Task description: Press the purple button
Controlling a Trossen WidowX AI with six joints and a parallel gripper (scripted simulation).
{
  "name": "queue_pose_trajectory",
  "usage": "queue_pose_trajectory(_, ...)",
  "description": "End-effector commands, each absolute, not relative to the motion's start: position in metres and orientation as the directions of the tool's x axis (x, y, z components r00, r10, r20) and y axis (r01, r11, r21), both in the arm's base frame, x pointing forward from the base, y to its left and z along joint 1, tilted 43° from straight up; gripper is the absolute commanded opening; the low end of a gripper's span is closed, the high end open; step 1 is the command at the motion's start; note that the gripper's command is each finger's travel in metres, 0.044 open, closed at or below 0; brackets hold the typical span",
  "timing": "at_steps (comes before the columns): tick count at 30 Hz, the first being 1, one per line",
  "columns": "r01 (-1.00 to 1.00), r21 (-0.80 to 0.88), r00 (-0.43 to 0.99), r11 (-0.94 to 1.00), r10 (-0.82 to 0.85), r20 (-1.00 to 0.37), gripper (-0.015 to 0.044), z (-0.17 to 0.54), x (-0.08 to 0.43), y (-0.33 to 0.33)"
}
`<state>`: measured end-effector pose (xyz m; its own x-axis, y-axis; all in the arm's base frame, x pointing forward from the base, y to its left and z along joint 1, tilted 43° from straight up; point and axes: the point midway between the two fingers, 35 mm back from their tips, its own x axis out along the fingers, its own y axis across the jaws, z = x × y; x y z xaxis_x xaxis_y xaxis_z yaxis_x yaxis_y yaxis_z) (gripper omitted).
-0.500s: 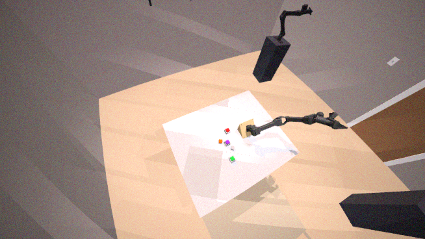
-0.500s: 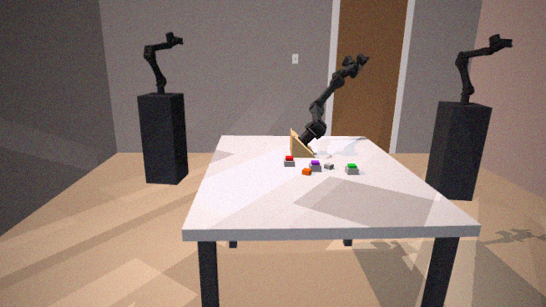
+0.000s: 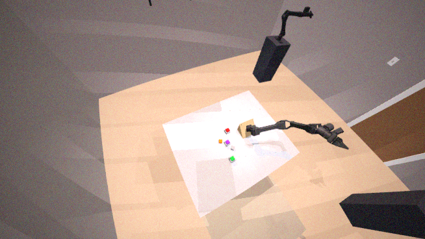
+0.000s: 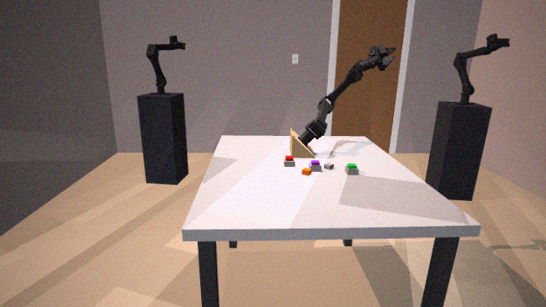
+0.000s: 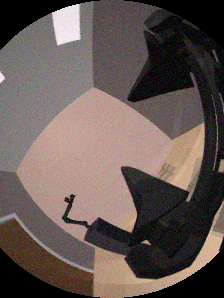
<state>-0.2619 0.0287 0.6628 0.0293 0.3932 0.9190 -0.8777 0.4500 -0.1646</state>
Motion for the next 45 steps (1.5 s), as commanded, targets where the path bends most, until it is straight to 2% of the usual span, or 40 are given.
queue_pose_trajectory(1,-0.841,-0.063,0.202,0.538,0.42,0.885,0.04,0.676,-0.189,0.044)
queue_pose_trajectory(8,-0.72,0.094,0.515,0.687,0.439,0.736,0.04,0.674,-0.046,0.062)
queue_pose_trajectory(15,-0.569,0.185,0.762,0.801,0.43,0.484,0.04,0.635,0.091,0.065)
queue_pose_trajectory(21,-0.442,0.216,0.893,0.87,0.406,0.194,0.04,0.57,0.196,0.057)
queue_pose_trajectory(26,-0.359,0.221,0.92,0.907,0.384,-0.082,0.04,0.497,0.267,0.043)
queue_pose_trajectory(31,-0.306,0.228,0.853,0.924,0.373,-0.366,0.04,0.407,0.317,0.026)
queue_pose_trajectory(35,-0.287,0.256,0.722,0.923,0.384,-0.576,0.04,0.328,0.337,0.011)
queue_pose_trajectory(41,-0.27,0.381,0.387,0.884,0.462,-0.798,0.04,0.206,0.328,-0.006)
queue_pose_trajectory(45,-0.222,0.552,0.081,0.803,0.58,-0.811,0.04,0.131,0.291,-0.01)
